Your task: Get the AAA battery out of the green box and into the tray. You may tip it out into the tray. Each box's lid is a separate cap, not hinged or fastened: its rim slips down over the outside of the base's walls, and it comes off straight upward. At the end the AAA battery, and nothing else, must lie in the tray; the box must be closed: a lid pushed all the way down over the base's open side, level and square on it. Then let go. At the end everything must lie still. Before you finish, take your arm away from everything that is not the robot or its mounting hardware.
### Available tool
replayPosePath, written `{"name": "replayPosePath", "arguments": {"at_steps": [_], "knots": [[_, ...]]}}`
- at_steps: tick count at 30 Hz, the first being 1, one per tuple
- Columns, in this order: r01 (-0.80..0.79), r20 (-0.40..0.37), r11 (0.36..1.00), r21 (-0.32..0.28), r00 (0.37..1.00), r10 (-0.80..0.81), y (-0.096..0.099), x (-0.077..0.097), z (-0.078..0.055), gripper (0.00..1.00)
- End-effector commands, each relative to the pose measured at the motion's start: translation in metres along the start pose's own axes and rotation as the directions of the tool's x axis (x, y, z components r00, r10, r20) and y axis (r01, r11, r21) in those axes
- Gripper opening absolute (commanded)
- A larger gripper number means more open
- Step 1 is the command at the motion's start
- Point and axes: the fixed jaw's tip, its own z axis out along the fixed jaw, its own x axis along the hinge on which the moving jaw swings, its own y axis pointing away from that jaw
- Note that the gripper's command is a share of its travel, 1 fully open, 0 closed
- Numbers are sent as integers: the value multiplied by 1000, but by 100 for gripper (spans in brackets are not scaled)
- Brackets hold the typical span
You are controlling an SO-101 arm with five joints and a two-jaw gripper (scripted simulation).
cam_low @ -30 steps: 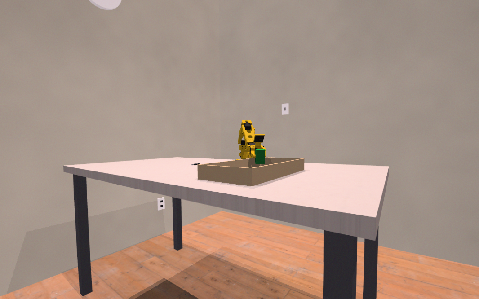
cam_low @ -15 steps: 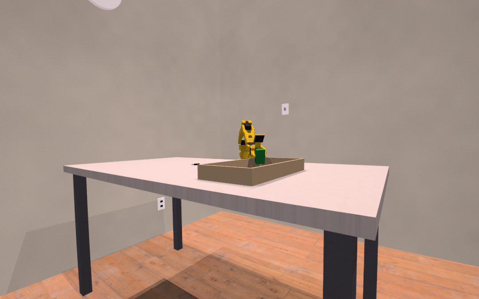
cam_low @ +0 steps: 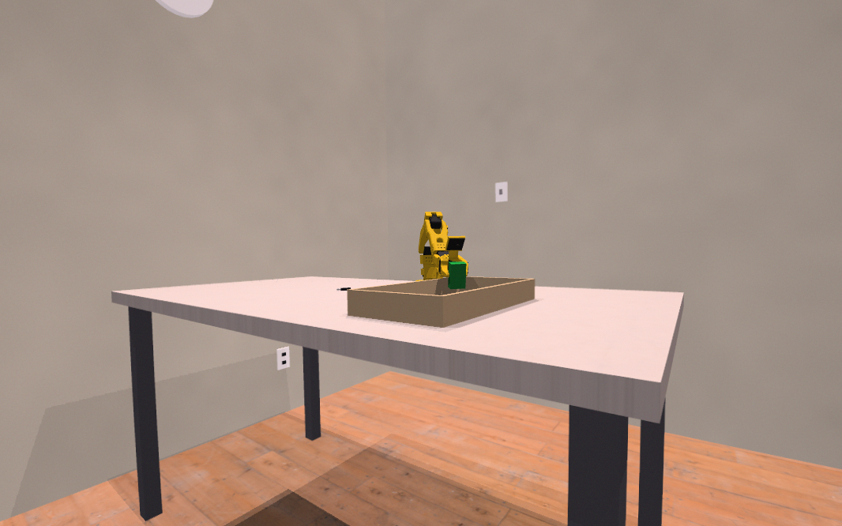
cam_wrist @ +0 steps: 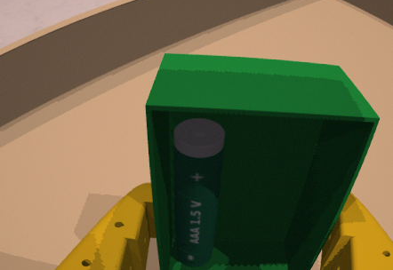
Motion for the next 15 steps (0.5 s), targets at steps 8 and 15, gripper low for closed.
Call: {"name": "replayPosePath", "arguments": {"at_steps": [8,15], "knots": [[6,87,1000,8,996,-6,-3,-16,2,20],[7,139,1000,8,990,-8,-3,-21,4,20]]}}
